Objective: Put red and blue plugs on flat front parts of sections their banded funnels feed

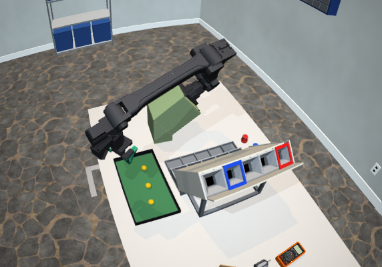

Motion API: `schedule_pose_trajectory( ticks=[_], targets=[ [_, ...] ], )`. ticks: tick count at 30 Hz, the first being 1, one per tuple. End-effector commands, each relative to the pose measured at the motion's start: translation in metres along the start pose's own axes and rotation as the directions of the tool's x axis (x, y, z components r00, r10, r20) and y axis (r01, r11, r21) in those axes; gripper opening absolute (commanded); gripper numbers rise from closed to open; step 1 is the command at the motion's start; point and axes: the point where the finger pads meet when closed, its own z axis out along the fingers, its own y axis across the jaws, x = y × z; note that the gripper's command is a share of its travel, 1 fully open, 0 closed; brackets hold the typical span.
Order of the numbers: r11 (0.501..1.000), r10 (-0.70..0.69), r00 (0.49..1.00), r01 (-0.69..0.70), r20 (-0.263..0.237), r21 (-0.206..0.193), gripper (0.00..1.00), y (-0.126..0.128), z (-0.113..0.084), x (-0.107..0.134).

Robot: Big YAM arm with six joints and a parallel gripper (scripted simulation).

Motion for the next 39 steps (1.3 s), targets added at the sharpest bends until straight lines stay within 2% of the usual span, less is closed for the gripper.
schedule_pose_trajectory(
  ticks=[1, 18, 24, 28, 32, 34, 39],
  targets=[
    [1.000, -0.014, 0.999, 0.014, 0.031, 0.005, 1.00, 0.003, -0.013, -0.009],
    [1.000, -0.014, 0.999, 0.014, 0.030, 0.005, 1.00, 0.003, -0.013, -0.008],
    [0.997, -0.072, 0.997, 0.071, 0.027, 0.017, 1.00, 0.018, -0.010, 0.008],
    [0.990, -0.142, 0.989, 0.142, 0.027, 0.018, 1.00, 0.030, -0.009, 0.037],
    [0.964, -0.267, 0.963, 0.267, 0.027, 0.021, 1.00, 0.053, -0.010, 0.089],
    [0.964, -0.267, 0.963, 0.267, 0.027, 0.021, 1.00, 0.053, -0.010, 0.089],
    [0.876, -0.482, 0.876, 0.481, 0.028, 0.027, 1.00, 0.092, -0.010, 0.179]
  ],
)
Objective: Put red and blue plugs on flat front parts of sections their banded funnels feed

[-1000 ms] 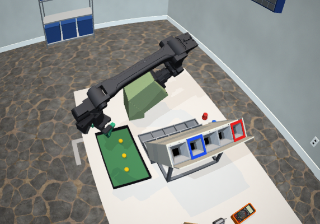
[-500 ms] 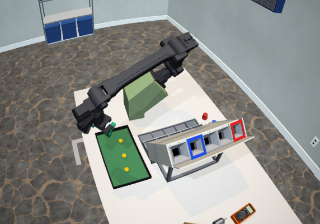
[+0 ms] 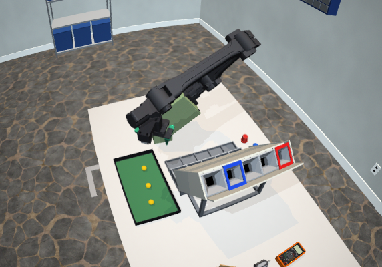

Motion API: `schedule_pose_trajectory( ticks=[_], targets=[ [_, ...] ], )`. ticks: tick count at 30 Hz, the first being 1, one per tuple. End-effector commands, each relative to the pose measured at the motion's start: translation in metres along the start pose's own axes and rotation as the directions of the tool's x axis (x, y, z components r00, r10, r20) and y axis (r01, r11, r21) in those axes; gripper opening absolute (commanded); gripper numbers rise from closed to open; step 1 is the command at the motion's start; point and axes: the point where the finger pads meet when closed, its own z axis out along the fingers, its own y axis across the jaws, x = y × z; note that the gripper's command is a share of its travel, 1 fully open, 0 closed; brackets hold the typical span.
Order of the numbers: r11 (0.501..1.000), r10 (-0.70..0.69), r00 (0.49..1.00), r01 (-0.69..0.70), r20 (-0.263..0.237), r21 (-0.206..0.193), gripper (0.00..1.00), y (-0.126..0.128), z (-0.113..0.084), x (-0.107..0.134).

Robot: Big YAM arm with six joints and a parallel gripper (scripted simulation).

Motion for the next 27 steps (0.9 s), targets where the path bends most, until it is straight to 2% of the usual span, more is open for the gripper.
schedule_pose_trajectory(
  ticks=[1, 6, 10, 12, 15, 19, 27],
  targets=[
    [0.980, -0.199, 0.979, 0.197, 0.037, 0.039, 1.00, 0.045, -0.016, 0.027],
    [0.917, -0.399, 0.917, 0.399, 0.021, 0.031, 1.00, 0.114, -0.017, 0.107],
    [0.855, -0.518, 0.855, 0.518, 0.020, 0.034, 1.00, 0.153, -0.017, 0.153],
    [0.855, -0.518, 0.855, 0.518, 0.020, 0.034, 1.00, 0.153, -0.017, 0.153],
    [0.819, -0.573, 0.819, 0.573, 0.020, 0.035, 1.00, 0.173, -0.017, 0.175],
    [0.793, -0.609, 0.793, 0.608, 0.020, 0.036, 1.00, 0.185, -0.017, 0.189],
    [0.798, -0.603, 0.798, 0.602, 0.027, 0.032, 1.00, 0.180, -0.017, 0.188]
  ],
)
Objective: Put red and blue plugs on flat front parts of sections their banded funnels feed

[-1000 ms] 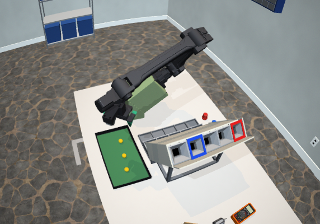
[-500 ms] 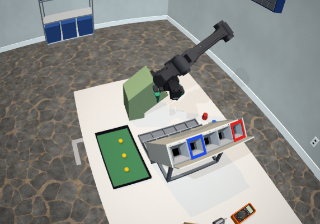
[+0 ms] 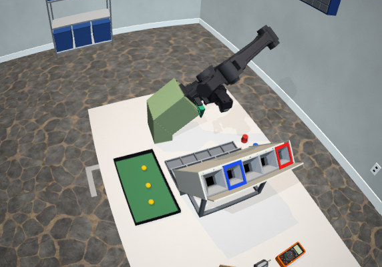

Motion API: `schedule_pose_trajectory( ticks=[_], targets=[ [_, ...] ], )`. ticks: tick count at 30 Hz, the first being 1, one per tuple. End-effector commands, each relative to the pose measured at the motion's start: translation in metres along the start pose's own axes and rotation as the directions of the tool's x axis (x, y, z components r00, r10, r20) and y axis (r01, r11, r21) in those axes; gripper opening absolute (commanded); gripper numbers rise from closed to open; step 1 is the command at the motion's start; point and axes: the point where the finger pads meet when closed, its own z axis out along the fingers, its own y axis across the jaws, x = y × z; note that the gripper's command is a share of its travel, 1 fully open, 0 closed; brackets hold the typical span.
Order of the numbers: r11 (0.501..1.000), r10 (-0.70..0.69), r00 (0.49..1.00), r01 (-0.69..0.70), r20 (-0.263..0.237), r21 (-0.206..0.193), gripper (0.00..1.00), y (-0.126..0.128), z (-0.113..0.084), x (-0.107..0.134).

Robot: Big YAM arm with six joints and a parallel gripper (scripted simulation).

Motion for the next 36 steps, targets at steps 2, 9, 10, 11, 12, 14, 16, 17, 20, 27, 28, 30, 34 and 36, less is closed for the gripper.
schedule_pose_trajectory(
  ticks=[2, 9, 10, 11, 12, 14, 16, 17, 20, 27, 28, 30, 34, 36],
  targets=[
    [1.000, -0.009, 1.000, 0.009, -0.004, -0.011, 1.00, -0.002, 0.003, 0.002],
    [1.000, -0.007, 1.000, 0.007, -0.001, -0.012, 1.00, -0.002, 0.003, 0.002],
    [1.000, -0.005, 1.000, 0.005, 0.003, -0.011, 1.00, -0.002, 0.001, 0.001],
    [1.000, -0.007, 1.000, 0.007, 0.011, -0.006, 1.00, -0.004, -0.002, -0.002],
    [1.000, -0.010, 1.000, 0.010, 0.022, 0.001, 1.00, -0.005, -0.007, -0.006],
    [1.000, -0.018, 0.999, 0.017, 0.046, 0.019, 1.00, -0.008, -0.019, -0.017],
    [1.000, -0.011, 0.998, 0.010, 0.060, 0.019, 1.00, -0.006, -0.023, -0.020],
    [1.000, -0.008, 0.998, 0.007, 0.070, 0.020, 1.00, -0.006, -0.025, -0.023],
    [1.000, -0.014, 0.996, 0.011, 0.083, 0.026, 1.00, -0.006, -0.028, -0.026],
    [0.999, -0.037, 0.977, 0.028, 0.210, 0.045, 1.00, -0.005, -0.059, -0.056],
    [0.999, -0.038, 0.972, 0.028, 0.234, 0.046, 1.00, -0.005, -0.065, -0.062],
    [0.999, -0.040, 0.958, 0.028, 0.285, 0.046, 1.00, -0.004, -0.078, -0.075],
    [0.999, -0.042, 0.916, 0.027, 0.398, 0.044, 1.00, -0.003, -0.106, -0.104],
    [0.999, -0.042, 0.916, 0.027, 0.398, 0.044, 1.00, -0.003, -0.106, -0.104]
  ],
)
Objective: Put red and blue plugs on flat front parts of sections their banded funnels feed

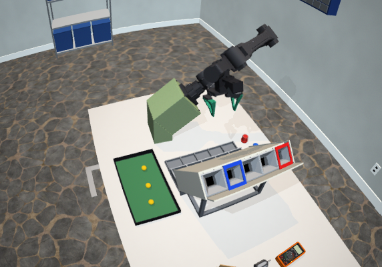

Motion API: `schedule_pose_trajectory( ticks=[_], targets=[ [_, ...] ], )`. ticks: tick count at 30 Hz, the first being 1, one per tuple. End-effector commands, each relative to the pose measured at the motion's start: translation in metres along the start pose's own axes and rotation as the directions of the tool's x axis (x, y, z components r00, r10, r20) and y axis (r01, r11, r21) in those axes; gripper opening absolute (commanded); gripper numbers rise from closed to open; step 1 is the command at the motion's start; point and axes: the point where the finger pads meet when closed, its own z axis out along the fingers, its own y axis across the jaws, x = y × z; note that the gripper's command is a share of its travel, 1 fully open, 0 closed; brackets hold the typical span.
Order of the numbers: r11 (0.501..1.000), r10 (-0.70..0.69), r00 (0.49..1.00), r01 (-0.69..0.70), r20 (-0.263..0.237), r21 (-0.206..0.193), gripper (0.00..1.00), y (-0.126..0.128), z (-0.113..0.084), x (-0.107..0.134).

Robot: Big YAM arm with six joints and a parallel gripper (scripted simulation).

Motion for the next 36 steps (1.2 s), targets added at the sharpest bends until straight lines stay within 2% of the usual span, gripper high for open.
schedule_pose_trajectory(
  ticks=[1, 6, 12, 13, 15, 17, 20, 23, 36],
  targets=[
    [0.999, -0.028, 0.998, 0.026, 0.058, 0.040, 1.00, 0.002, -0.013, -0.039],
    [0.999, -0.024, 0.977, 0.013, 0.210, 0.051, 1.00, -0.002, -0.042, -0.077],
    [0.999, -0.032, 0.951, 0.019, 0.309, 0.044, 1.00, 0.002, -0.051, -0.112],
    [0.999, 0.009, 0.957, -0.018, 0.290, 0.028, 1.00, -0.003, -0.039, -0.094],
    [0.999, -0.014, 0.945, 0.004, 0.327, 0.031, 1.00, 0.001, -0.047, -0.113],
    [0.999, -0.014, 0.945, 0.004, 0.327, 0.031, 1.00, 0.001, -0.047, -0.113],
    [0.999, -0.036, 0.930, 0.024, 0.365, 0.037, 1.00, 0.006, -0.055, -0.133],
    [0.999, -0.038, 0.919, 0.025, 0.392, 0.037, 1.00, 0.007, -0.057, -0.144],
    [1.000, 0.002, 0.890, -0.011, 0.457, 0.018, 1.00, 0.001, -0.056, -0.153]
  ],
)
